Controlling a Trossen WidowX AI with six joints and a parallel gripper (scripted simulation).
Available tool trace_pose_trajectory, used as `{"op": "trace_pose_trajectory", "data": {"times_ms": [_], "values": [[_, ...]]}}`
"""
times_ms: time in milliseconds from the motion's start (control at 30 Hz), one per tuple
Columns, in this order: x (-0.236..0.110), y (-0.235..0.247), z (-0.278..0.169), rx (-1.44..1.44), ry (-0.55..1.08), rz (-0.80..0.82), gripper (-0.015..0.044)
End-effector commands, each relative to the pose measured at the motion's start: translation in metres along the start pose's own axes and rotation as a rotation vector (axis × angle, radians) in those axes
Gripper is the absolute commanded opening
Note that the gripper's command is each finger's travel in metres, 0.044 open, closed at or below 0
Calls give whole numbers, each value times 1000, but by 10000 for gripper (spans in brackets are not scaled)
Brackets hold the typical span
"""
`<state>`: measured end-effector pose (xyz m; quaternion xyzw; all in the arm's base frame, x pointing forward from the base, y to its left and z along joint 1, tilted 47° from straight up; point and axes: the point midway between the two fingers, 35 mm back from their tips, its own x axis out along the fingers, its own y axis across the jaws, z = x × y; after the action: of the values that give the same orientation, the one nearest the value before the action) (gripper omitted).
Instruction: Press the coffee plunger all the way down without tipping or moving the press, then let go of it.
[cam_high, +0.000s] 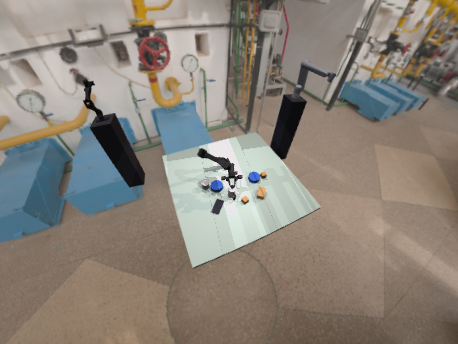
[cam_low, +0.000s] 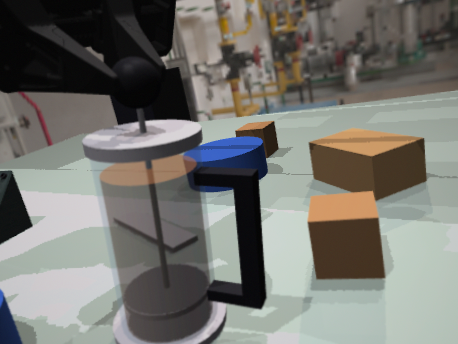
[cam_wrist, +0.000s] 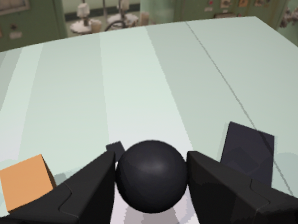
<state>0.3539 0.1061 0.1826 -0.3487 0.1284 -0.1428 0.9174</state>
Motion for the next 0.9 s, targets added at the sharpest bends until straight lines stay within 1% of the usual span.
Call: {"op": "trace_pose_trajectory", "data": {"times_ms": [0, 333, 500, 600, 733, 867], "values": [[0, 0, 0, -1, 1, 1, 176], [0, 0, 0, -1, 1, 1, 438], [-4, 1, 5, -1, 4, 2, 440], [-20, 1, 26, -4, 13, 4, 440], [-52, -7, 59, -13, 16, -3, 440], [-53, -7, 59, -14, 16, -3, 440]]}}
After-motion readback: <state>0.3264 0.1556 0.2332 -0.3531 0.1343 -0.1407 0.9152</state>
